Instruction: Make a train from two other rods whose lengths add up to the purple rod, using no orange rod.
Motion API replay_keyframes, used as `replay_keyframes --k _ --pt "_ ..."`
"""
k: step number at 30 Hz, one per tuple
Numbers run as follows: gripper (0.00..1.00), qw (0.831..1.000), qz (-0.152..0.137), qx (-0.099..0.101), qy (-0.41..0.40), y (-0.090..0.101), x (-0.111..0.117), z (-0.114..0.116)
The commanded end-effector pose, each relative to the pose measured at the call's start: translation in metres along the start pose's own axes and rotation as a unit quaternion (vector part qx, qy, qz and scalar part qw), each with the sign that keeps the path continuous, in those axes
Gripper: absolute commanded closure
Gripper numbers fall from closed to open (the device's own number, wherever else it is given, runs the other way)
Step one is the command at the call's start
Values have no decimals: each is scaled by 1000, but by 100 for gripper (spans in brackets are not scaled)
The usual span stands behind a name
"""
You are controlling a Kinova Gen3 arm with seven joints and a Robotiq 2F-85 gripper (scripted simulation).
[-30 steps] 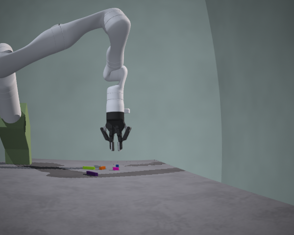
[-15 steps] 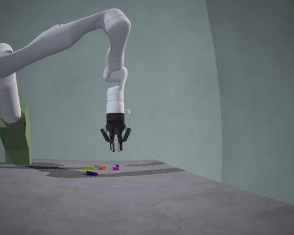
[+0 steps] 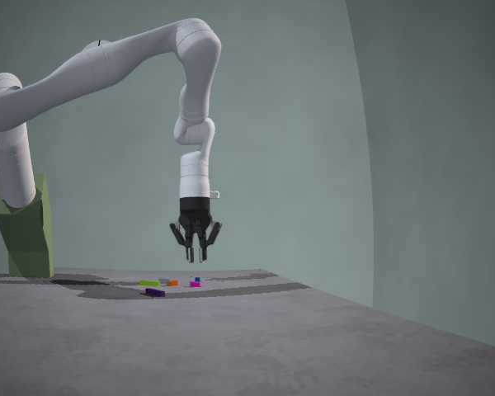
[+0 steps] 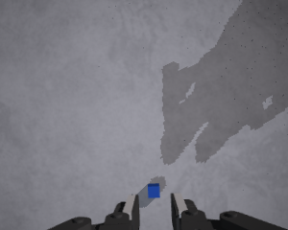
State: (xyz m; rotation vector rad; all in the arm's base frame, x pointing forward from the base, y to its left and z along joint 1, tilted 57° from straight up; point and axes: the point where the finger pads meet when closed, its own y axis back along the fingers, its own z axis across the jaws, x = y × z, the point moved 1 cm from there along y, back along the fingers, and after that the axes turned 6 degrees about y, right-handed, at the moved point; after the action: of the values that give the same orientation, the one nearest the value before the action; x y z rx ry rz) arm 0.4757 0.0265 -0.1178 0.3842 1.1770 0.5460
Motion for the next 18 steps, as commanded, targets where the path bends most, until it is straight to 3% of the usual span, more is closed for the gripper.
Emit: replay_keyframes --k 1,18 --pt "76 1000 -1 1 0 -5 0 -1" --pt "76 1000 -1 1 0 -25 0 -1"
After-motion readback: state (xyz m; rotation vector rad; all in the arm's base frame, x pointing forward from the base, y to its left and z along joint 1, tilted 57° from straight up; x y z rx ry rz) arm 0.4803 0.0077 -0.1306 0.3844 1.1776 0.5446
